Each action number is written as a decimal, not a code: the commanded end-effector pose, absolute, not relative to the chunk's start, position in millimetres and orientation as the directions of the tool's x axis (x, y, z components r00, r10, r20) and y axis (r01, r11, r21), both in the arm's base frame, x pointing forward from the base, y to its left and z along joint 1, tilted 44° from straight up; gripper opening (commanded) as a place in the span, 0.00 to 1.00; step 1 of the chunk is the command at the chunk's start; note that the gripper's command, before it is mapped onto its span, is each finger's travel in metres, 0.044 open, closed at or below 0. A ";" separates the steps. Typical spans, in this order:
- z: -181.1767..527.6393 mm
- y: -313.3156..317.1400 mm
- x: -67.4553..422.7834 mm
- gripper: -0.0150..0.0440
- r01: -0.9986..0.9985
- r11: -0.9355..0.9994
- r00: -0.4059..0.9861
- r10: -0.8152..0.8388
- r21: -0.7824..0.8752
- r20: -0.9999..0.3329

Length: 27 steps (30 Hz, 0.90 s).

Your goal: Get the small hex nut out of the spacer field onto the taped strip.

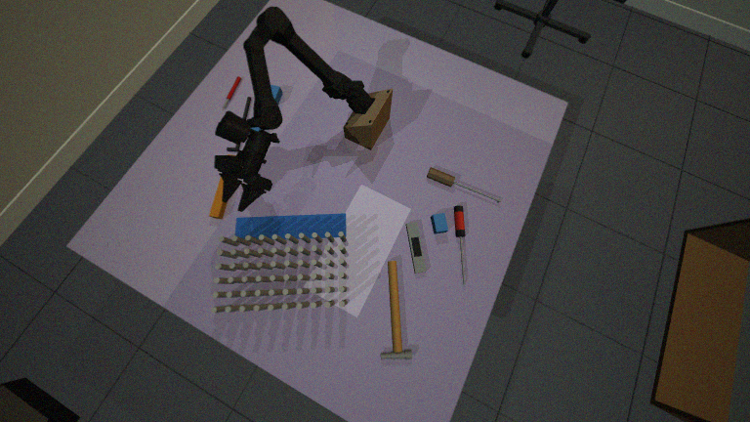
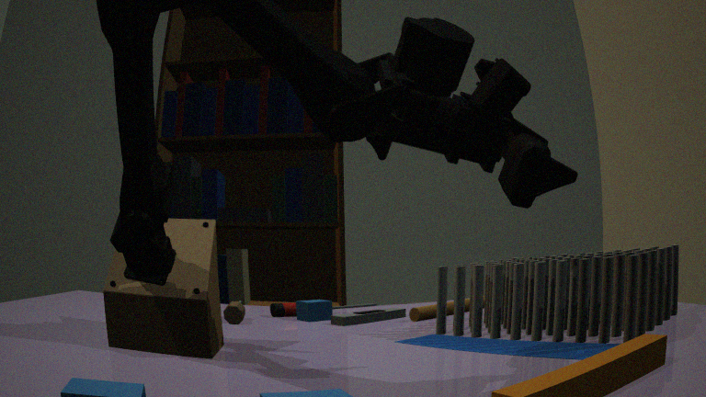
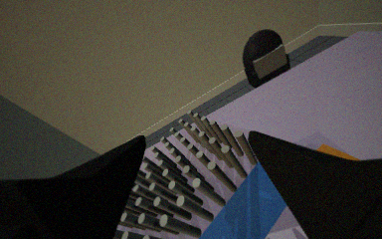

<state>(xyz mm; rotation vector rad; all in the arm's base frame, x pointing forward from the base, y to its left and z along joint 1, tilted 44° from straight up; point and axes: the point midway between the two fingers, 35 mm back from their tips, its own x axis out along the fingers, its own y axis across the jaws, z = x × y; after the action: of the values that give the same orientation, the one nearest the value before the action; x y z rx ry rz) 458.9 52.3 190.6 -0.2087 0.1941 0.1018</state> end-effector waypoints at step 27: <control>88.6 50.7 396.5 1.00 -0.266 0.918 0.878 0.104 -0.294 -0.468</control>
<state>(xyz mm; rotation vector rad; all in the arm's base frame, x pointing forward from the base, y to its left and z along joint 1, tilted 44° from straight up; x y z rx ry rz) 397.1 49.6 89.1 -0.3587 0.4630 0.1902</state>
